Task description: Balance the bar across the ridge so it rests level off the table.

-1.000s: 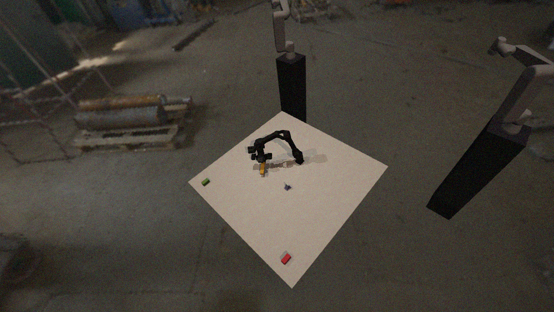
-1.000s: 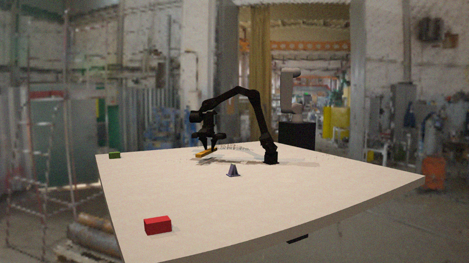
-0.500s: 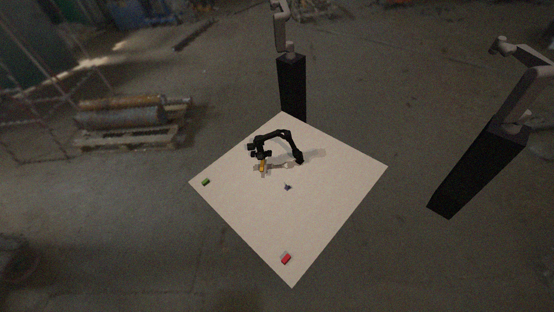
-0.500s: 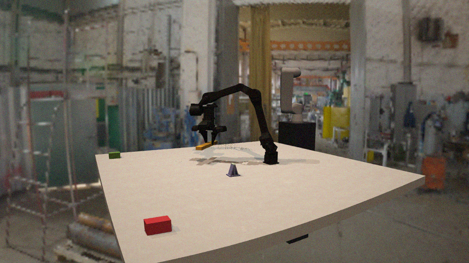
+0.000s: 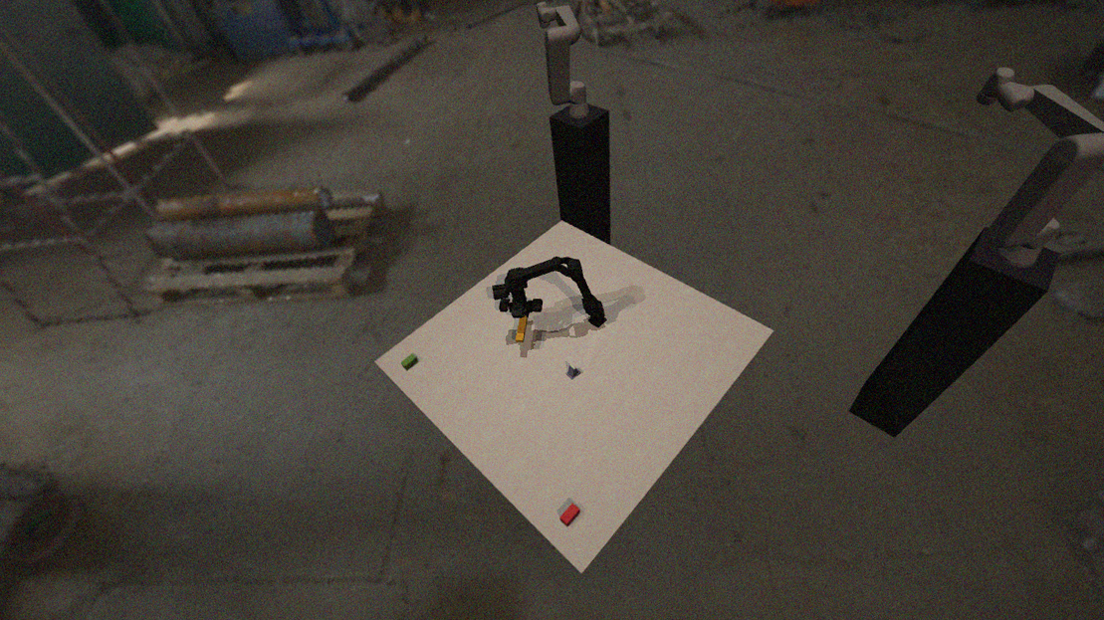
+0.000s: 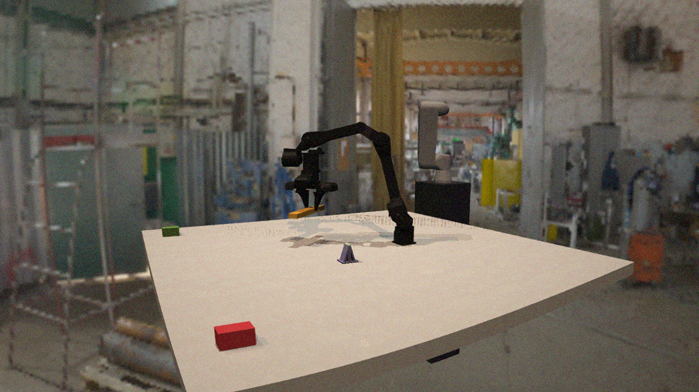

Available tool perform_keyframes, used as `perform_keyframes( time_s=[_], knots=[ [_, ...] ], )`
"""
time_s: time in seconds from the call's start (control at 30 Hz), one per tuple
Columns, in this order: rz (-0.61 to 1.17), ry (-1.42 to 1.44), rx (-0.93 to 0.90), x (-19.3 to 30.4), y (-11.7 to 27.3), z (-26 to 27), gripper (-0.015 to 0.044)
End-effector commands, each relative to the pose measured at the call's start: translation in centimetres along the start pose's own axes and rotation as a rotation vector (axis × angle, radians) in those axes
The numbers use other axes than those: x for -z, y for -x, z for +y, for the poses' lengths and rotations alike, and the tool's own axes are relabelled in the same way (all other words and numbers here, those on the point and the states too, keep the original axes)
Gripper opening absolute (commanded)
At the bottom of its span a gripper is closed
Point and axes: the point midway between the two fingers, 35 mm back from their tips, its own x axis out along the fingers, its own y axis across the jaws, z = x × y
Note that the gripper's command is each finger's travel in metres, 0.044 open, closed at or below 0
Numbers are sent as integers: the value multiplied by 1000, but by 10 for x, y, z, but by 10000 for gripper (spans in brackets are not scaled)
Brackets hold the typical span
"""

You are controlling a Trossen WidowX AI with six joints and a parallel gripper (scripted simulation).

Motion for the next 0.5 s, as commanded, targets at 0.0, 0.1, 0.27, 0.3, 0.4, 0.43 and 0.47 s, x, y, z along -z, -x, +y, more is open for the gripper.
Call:
perform_keyframes(
  time_s=[0.0, 0.1, 0.27, 0.3, 0.4, 0.43, 0.47],
  knots=[
    [-3, -27, 2, -14, 2, 6, 0],
    [-5, -54, 1, -25, 2, 11, 0],
    [-6, -99, 0, -42, 3, 20, 0],
    [-7, -108, 0, -46, 3, 22, 0],
    [-8, -135, -1, -56, 3, 29, 0],
    [-8, -144, -1, -59, 3, 31, 0],
    [-9, -153, -2, -63, 3, 33, 0]
  ],
)
